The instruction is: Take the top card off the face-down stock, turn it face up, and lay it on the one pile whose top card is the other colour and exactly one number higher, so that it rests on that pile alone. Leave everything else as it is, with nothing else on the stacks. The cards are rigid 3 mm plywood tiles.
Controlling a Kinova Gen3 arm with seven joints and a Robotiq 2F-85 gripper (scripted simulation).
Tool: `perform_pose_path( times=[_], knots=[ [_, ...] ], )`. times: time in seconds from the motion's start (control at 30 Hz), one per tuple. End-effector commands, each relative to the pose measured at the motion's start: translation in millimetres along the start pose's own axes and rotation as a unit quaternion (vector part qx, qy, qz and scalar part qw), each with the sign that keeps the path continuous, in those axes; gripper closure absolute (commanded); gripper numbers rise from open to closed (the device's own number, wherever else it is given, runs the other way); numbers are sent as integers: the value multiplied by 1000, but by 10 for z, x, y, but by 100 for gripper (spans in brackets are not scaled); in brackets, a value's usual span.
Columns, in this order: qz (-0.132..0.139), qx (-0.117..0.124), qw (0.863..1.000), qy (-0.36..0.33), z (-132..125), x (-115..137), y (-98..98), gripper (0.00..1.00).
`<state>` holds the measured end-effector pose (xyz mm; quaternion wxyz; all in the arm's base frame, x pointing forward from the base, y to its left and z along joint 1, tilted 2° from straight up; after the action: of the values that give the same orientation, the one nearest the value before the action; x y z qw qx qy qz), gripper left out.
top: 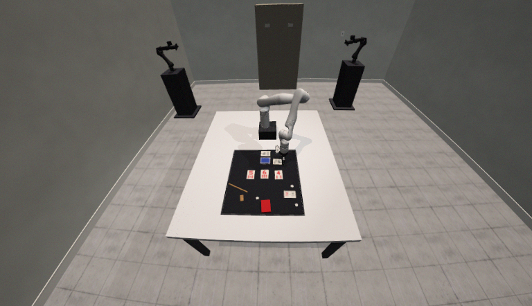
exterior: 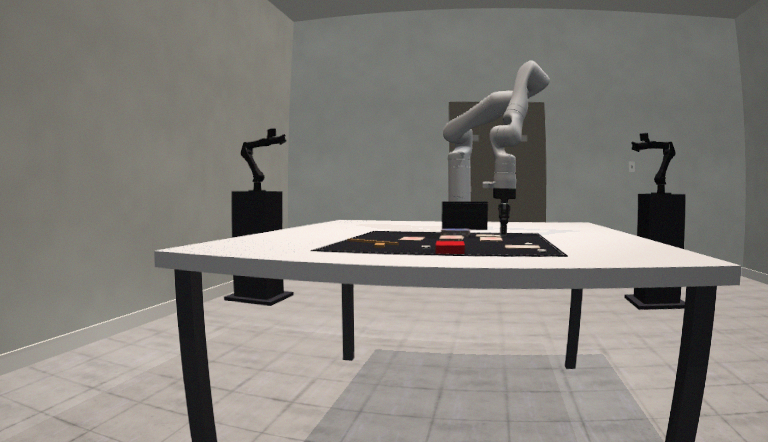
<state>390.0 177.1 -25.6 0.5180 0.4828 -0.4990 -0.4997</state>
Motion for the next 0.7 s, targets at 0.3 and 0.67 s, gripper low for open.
perform_pose_path(
  times=[0.3, 0.67],
  knots=[
    [0, 1, 1000, 0, -4, -2, 7, 15],
    [0, 1, 1000, 0, -4, -1, 56, 15]
  ],
)
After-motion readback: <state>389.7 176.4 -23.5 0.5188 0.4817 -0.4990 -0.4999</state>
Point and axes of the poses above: the point where the finger pads meet when closed, its own y axis back along the fingers, its own z axis across the jaws, x = y × z, the point moved 8 cm from there along y, back along the fingers
